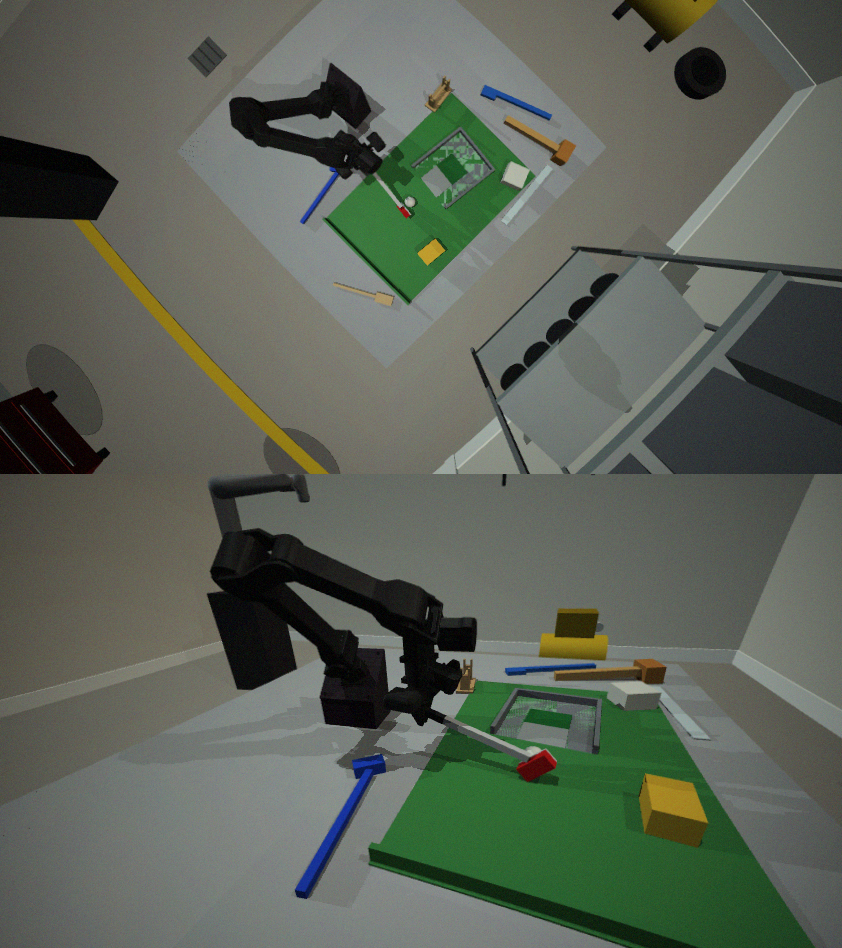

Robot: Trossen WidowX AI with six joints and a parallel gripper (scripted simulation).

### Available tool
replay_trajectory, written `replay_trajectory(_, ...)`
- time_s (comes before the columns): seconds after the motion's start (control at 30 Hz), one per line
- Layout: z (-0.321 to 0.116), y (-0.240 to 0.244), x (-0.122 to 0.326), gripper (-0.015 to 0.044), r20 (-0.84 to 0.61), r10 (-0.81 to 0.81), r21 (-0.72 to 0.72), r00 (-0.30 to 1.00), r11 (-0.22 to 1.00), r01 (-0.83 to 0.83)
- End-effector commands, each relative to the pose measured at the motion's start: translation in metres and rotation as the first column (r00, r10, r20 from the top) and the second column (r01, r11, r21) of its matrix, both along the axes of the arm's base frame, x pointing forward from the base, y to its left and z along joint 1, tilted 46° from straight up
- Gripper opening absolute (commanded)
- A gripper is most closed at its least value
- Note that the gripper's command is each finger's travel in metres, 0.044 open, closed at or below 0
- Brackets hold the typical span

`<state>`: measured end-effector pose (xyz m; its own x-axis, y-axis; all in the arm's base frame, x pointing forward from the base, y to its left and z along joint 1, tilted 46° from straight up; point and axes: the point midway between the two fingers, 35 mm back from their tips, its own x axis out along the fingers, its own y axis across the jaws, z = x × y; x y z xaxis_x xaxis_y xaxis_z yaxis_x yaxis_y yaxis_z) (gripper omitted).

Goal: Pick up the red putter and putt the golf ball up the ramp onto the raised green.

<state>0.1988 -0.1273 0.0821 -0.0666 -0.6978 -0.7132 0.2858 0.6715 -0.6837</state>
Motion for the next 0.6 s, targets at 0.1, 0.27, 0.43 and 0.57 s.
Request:
replay_trajectory(0.1, -0.005, 0.013, 0.001, 0.0000, 0.007, -0.005, -0.020, 1.000, 1.000, 0.005)
replay_trajectory(0.27, 0.009, 0.028, 0.004, 0.0000, 0.007, -0.004, -0.015, 1.000, 1.000, 0.005)
replay_trajectory(0.43, 0.028, 0.047, 0.005, 0.0000, 0.006, -0.005, -0.017, 1.000, 1.000, 0.005)
replay_trajectory(0.57, 0.034, 0.052, 0.005, 0.0000, 0.006, -0.005, -0.019, 1.000, 1.000, 0.005)
